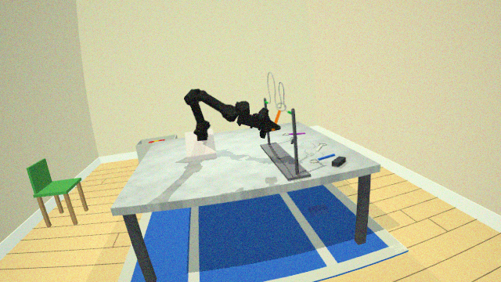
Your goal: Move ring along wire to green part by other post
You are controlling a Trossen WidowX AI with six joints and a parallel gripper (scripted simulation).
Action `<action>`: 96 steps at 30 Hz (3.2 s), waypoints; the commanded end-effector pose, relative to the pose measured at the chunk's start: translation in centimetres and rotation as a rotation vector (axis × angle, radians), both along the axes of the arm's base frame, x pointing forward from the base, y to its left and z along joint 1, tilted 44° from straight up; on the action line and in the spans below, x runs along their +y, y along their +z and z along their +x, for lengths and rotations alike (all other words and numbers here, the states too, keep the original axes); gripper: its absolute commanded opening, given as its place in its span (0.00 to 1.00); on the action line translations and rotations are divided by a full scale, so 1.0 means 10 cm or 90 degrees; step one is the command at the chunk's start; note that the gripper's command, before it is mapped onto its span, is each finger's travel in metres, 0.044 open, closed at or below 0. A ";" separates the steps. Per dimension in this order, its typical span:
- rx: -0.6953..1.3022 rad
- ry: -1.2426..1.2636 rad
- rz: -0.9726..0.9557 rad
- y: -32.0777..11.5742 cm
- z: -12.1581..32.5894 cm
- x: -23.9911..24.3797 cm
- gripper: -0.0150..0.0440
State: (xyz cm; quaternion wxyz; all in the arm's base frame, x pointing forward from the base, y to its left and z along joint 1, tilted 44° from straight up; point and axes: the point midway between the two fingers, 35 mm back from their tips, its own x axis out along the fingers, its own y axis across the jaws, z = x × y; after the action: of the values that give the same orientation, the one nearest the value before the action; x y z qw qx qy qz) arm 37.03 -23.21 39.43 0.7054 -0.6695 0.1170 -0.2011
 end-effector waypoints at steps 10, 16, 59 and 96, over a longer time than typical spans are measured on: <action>0.012 0.002 0.207 -0.45 -0.01 0.12 0.00; 0.018 0.003 0.285 -0.62 -0.01 0.20 0.00; 0.033 0.009 0.499 -1.21 -0.03 0.72 0.00; 0.062 0.019 0.956 -1.61 -0.09 1.72 0.00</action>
State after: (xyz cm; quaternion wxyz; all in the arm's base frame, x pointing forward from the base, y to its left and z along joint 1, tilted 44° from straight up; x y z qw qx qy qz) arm 36.30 -7.33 23.04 0.9670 -0.0607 0.2443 -0.0407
